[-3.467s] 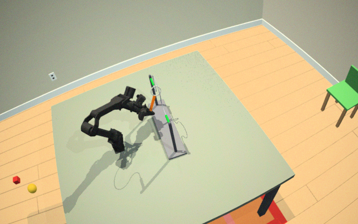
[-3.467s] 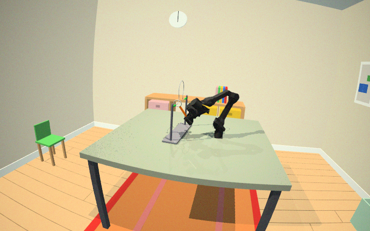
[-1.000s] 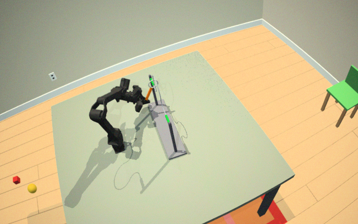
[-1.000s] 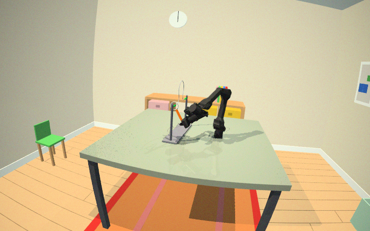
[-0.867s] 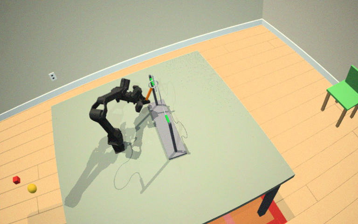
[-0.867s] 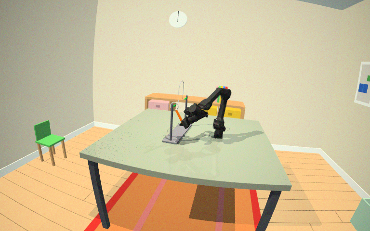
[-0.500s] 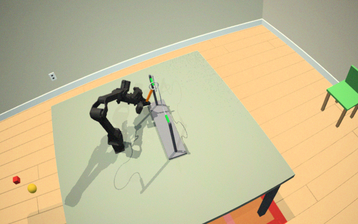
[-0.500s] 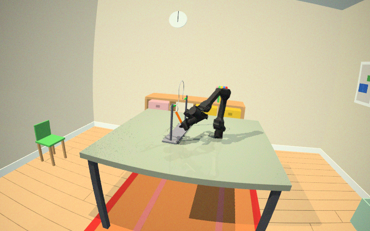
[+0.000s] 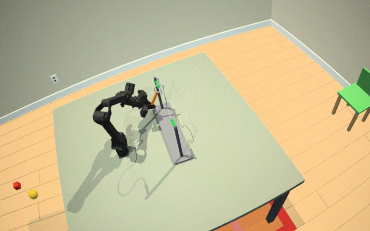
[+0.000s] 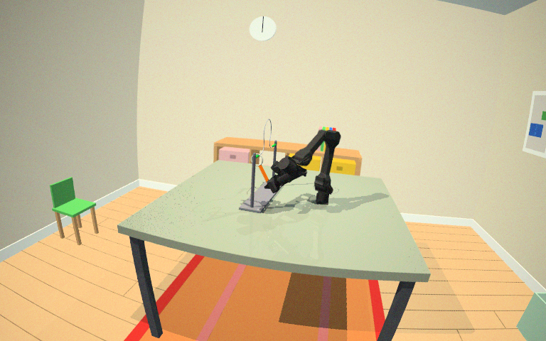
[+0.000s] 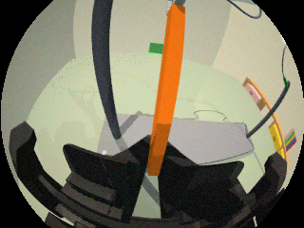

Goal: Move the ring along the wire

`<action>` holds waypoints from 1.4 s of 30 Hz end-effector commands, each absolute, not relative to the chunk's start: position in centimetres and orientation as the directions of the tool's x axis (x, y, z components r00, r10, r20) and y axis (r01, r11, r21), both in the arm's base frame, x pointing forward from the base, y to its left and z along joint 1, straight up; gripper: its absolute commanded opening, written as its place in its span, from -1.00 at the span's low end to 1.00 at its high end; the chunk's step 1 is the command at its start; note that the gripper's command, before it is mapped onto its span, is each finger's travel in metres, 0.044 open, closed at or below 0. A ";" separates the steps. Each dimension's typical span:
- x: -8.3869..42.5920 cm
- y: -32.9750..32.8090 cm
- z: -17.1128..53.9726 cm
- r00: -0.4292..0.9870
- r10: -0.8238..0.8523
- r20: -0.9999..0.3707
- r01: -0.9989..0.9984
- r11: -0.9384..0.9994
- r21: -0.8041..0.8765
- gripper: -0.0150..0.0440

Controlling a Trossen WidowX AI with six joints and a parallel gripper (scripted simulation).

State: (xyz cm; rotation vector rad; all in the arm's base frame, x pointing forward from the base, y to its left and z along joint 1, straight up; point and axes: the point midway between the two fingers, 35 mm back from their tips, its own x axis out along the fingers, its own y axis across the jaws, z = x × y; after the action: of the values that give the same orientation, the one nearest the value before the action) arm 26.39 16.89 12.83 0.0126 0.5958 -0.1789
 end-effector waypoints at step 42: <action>22.3 17.7 15.5 0.810 -0.164 -0.563 0.173 0.984 -0.038 0.05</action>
State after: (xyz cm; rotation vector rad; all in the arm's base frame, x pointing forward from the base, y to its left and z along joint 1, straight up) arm 22.39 17.76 15.20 0.0093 0.6063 -0.1789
